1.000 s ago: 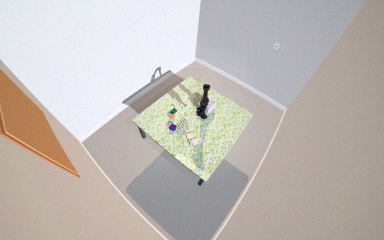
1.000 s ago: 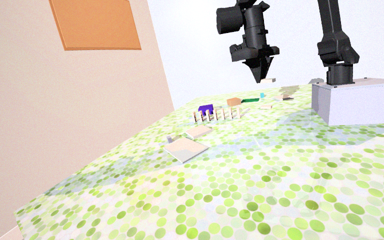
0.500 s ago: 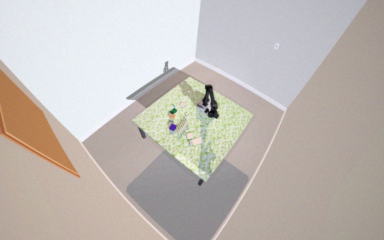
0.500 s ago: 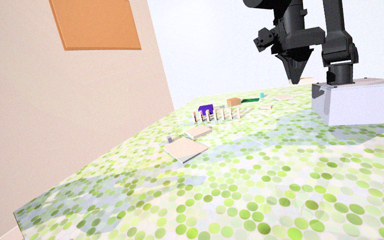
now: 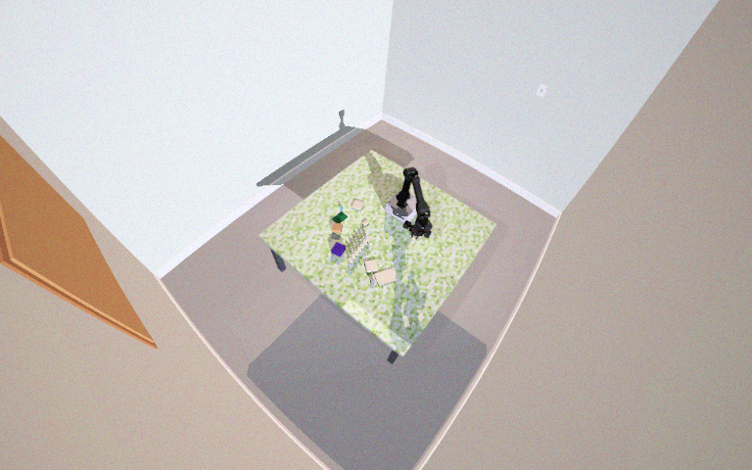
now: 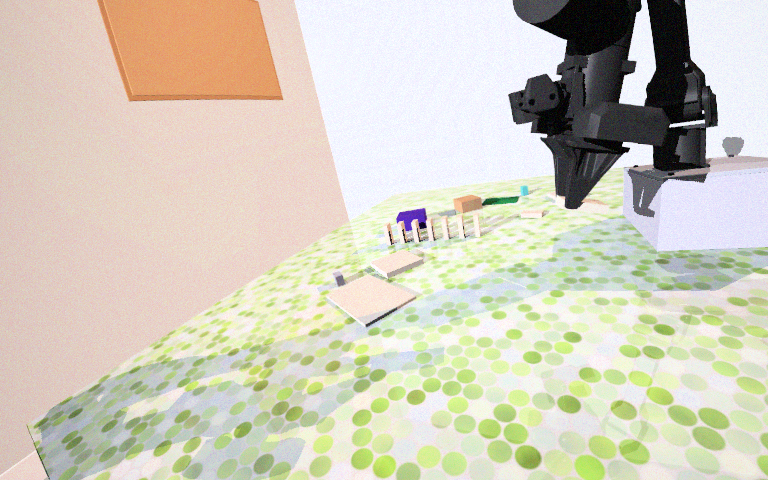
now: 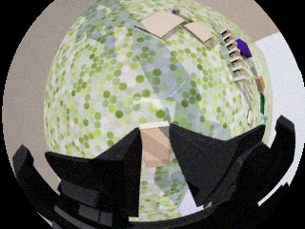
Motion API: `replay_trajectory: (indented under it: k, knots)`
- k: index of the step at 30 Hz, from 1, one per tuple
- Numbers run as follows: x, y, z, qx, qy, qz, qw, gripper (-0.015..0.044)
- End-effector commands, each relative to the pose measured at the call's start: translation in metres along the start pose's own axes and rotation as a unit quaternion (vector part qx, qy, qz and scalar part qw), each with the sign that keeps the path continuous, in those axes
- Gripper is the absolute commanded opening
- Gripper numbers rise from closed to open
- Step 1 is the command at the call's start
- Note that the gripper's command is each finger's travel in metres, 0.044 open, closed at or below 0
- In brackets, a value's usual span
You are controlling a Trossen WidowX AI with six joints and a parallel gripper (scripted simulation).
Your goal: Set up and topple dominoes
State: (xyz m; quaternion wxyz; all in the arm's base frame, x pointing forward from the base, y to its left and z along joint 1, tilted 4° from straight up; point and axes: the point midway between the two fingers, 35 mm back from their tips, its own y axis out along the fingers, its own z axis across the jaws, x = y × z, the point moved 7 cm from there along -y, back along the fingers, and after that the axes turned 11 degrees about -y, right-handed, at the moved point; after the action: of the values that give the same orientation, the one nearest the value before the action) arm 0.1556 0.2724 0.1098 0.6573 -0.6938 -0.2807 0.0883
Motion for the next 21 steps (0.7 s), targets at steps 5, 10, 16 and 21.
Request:
replay_trajectory:
  k: [5, 10, 16, 21]
  knots:
    - [-0.004, 0.026, 0.018, -0.023, -0.038, -0.077, 0.996, 0.0107]
    - [-0.007, 0.037, 0.028, -0.032, -0.052, -0.128, 0.990, 0.0107]
    - [-0.012, 0.048, 0.038, -0.043, -0.065, -0.186, 0.979, 0.0107]
    - [-0.018, 0.055, 0.046, -0.051, -0.072, -0.233, 0.968, 0.0107]
